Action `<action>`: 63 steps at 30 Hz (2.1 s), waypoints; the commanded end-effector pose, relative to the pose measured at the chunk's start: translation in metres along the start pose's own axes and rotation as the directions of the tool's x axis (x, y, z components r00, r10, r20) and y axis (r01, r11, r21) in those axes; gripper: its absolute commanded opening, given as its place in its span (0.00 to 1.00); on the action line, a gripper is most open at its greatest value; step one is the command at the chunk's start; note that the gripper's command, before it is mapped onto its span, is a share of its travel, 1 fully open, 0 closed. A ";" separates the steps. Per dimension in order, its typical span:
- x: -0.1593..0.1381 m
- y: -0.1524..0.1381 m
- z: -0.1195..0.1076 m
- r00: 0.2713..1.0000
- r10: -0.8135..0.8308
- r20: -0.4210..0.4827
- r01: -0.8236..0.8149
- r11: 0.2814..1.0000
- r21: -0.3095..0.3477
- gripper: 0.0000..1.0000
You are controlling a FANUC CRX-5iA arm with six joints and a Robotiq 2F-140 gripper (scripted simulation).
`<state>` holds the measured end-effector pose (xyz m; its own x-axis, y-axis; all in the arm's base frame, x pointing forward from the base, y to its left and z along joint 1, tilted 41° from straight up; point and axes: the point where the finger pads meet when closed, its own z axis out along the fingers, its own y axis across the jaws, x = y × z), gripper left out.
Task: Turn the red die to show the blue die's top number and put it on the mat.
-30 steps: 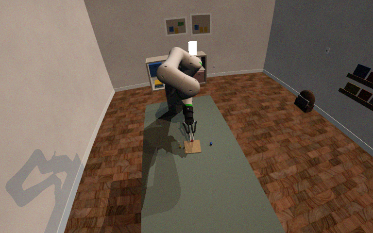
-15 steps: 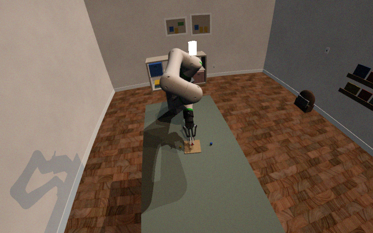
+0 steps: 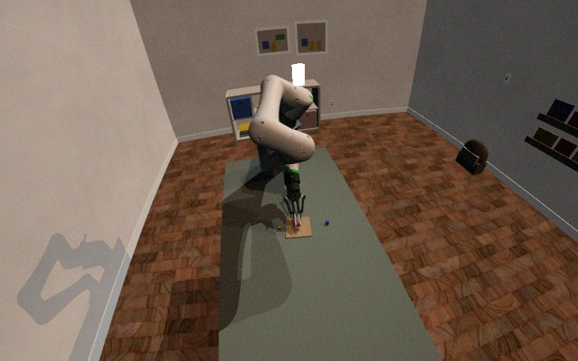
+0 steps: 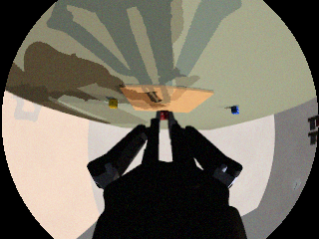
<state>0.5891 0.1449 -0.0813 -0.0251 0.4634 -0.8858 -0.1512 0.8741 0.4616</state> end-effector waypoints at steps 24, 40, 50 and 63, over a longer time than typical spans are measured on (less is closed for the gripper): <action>0.000 0.000 0.000 1.000 0.000 0.000 0.000 1.000 0.000 0.07; 0.003 0.000 0.001 1.000 0.000 0.000 0.000 1.000 0.000 0.07; 0.008 0.000 0.004 1.000 0.000 0.000 0.000 1.000 0.000 0.07; 0.010 0.000 0.005 1.000 0.000 0.000 0.000 1.000 0.000 0.07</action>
<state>0.5943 0.1505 -0.0903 -0.0251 0.4634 -0.8858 -0.1512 0.8741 0.4616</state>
